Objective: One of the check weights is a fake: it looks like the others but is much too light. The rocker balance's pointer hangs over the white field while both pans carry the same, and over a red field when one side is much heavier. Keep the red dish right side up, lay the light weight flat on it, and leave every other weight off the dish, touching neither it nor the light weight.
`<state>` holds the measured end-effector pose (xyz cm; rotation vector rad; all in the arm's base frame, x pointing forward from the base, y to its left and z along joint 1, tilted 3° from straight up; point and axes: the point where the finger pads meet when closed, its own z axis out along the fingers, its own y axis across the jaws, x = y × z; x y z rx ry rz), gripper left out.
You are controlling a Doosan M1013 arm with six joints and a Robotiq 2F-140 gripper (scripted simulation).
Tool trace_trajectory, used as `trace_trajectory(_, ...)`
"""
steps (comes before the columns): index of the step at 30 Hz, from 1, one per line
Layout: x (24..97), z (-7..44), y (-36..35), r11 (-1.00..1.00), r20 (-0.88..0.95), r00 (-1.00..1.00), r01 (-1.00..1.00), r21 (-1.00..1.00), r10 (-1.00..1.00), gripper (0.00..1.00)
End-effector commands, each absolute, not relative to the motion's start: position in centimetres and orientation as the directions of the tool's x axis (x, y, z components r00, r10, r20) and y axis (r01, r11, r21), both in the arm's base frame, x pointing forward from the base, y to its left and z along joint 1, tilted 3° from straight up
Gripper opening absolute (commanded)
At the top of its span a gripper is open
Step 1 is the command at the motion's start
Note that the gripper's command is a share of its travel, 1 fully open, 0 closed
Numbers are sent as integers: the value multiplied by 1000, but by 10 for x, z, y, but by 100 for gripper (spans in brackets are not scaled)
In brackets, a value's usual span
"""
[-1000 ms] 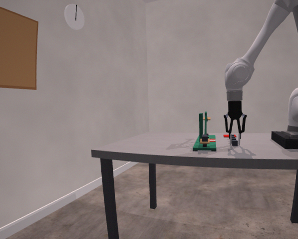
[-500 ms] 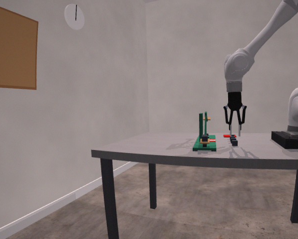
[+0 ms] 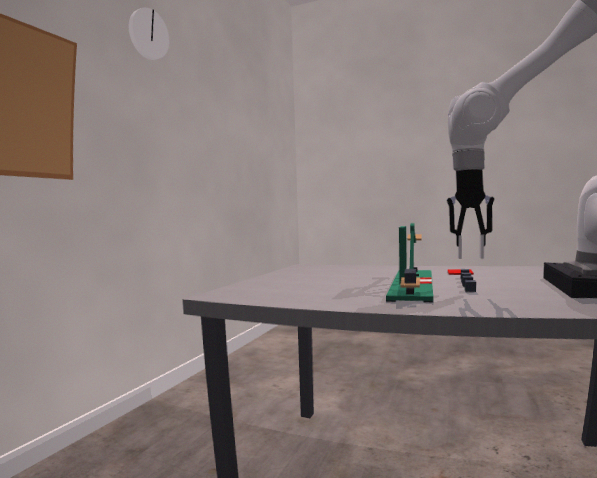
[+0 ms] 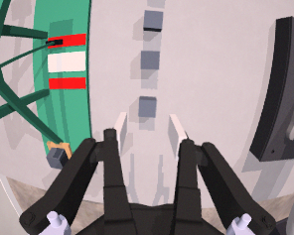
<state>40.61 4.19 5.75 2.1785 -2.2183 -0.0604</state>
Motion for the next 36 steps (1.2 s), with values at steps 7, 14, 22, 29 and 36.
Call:
trace_trajectory(7, 406, 58, 42, 18, -5, -18, -999, 50, -1000, 100)
trace_trajectory(14, 406, 58, 42, 18, -5, -18, -999, 50, -1000, 100)
trace_trajectory(22, 407, 56, 10, 9, -5, -10, -999, 50, -1000, 100)
trace_trajectory(29, 404, 55, -39, -3, -6, 3, -999, 50, -1000, 35)
trace_trajectory(36, 404, 55, -39, -3, -6, 3, -999, 50, -1000, 35)
